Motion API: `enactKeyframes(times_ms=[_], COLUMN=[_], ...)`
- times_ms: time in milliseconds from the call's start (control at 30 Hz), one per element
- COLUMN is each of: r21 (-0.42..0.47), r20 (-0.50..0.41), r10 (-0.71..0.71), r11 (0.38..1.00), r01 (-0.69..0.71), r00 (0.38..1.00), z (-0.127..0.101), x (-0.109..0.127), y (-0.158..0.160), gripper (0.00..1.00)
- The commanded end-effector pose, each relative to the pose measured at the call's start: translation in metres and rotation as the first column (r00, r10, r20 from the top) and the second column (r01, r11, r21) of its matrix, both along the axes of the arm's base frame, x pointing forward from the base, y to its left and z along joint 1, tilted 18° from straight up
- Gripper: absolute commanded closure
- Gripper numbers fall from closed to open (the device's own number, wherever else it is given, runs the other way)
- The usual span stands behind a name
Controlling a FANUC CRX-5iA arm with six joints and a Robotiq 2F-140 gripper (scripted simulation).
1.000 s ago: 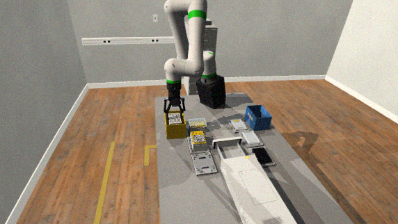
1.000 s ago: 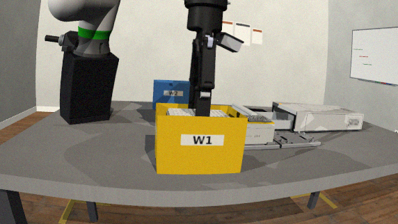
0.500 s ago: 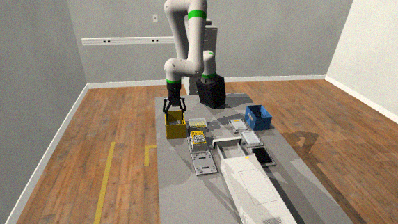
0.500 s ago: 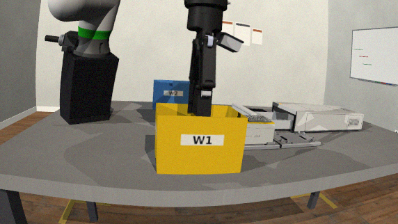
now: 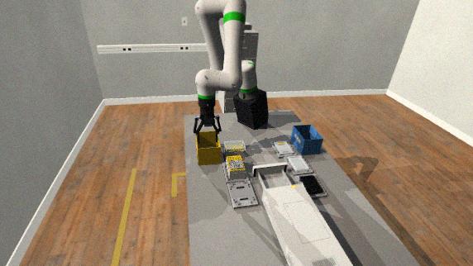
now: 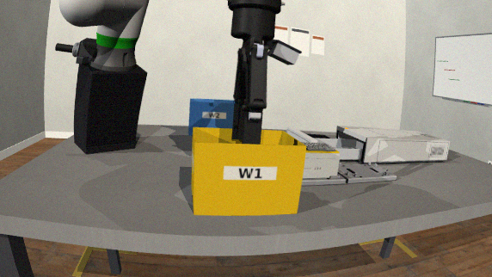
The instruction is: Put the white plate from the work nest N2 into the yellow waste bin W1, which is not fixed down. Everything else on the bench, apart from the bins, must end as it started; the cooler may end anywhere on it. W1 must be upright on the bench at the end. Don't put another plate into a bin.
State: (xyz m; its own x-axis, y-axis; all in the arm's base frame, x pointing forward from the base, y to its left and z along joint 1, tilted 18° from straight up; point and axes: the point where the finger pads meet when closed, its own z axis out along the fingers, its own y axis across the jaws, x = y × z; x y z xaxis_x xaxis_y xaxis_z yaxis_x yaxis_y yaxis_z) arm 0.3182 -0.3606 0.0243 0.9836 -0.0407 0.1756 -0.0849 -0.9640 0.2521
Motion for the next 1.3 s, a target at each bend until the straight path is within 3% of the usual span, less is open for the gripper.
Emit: enactKeyframes(times_ms=[0, 1267], r21=[-0.001, -0.001], r20=[0.001, 0.001], r10=[0.000, 0.000], r11=[1.000, 1.000], r01=[0.000, 0.000], r00=[1.000, 1.000], z=[0.001, 0.039], x=[0.000, -0.006], y=[0.000, 0.010], gripper=[0.30, 0.30])
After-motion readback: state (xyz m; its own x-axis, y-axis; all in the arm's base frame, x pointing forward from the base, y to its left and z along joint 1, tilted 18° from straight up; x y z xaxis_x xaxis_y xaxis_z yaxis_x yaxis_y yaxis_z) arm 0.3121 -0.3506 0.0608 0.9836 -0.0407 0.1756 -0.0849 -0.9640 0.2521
